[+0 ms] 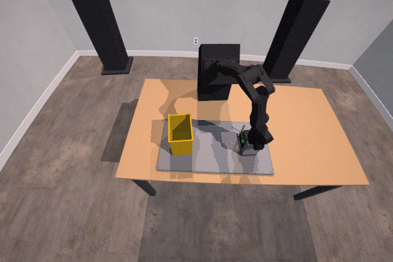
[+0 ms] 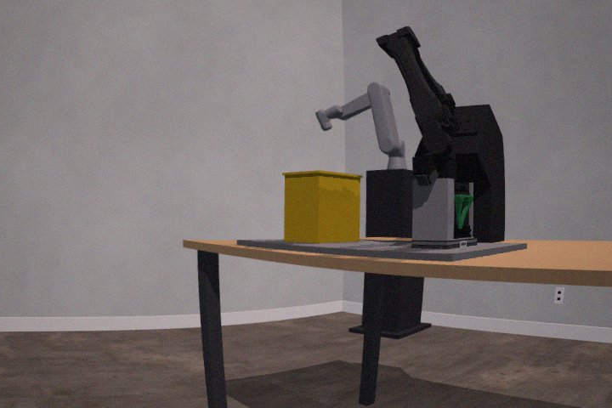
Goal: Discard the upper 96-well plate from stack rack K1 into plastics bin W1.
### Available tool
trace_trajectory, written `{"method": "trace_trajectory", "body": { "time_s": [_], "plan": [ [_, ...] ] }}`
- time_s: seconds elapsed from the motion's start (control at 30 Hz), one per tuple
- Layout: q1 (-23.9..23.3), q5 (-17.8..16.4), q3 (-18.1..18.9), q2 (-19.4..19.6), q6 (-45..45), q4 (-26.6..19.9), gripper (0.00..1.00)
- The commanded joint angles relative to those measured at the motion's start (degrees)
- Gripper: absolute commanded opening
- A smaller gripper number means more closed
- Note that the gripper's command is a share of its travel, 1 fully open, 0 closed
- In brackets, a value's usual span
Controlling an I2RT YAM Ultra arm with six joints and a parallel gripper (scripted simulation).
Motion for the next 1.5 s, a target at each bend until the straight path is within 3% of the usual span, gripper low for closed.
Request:
{"method": "trace_trajectory", "body": {
  "time_s": [0.0,0.93,1.1,1.13,1.23,1.47],
  "plan": [
    [-0.6,0.0,2.0,1.8,-0.4,1.4,0.00],
    [-0.6,0.0,2.0,1.8,-0.4,1.4,0.00],
    [0.5,0.5,1.7,1.0,0.2,-0.2,0.00],
    [0.8,0.6,1.6,-0.7,0.4,-0.9,0.00],
    [1.1,0.8,-1.3,-2.3,0.6,-1.5,0.00],
    [1.7,1.3,-2.2,-4.6,1.1,-3.0,0.00]
  ]
}}
